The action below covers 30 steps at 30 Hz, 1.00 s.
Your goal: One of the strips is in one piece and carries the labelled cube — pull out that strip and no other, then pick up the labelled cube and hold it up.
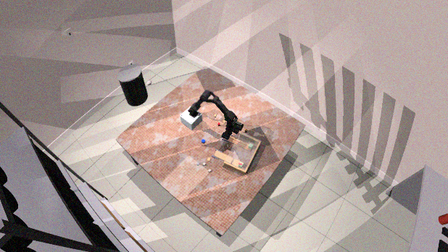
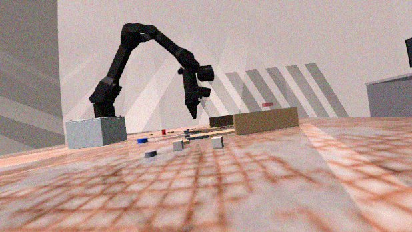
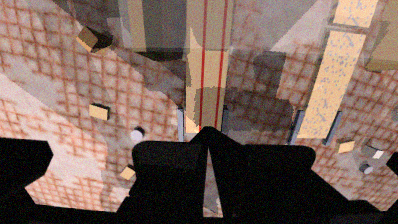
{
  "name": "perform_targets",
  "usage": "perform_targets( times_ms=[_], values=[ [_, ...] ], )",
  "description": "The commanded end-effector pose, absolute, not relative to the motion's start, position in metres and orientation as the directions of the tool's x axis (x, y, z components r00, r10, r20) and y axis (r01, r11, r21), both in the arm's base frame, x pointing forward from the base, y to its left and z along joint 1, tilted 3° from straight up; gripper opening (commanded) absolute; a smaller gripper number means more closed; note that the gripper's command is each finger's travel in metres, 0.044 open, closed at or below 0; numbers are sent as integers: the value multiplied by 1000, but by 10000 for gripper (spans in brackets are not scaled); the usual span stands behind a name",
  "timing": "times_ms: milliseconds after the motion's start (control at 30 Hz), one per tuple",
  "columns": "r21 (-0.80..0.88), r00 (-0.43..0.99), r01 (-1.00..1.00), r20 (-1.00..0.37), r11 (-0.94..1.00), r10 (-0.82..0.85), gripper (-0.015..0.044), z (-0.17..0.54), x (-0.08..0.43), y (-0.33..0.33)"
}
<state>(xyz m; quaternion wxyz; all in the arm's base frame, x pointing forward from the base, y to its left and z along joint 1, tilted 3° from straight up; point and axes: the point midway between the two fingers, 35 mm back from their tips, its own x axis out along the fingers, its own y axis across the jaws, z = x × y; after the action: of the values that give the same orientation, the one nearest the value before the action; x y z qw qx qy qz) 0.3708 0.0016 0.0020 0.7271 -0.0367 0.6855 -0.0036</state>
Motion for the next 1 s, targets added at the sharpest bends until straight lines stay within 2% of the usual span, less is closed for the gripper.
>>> perform_targets(
  times_ms=[0,967],
  values=[
    [-53,51,-50,-997,997,-51,0,-7,369,2],
    [-54,51,-50,-997,997,-51,0,-45,372,1]
  ],
)
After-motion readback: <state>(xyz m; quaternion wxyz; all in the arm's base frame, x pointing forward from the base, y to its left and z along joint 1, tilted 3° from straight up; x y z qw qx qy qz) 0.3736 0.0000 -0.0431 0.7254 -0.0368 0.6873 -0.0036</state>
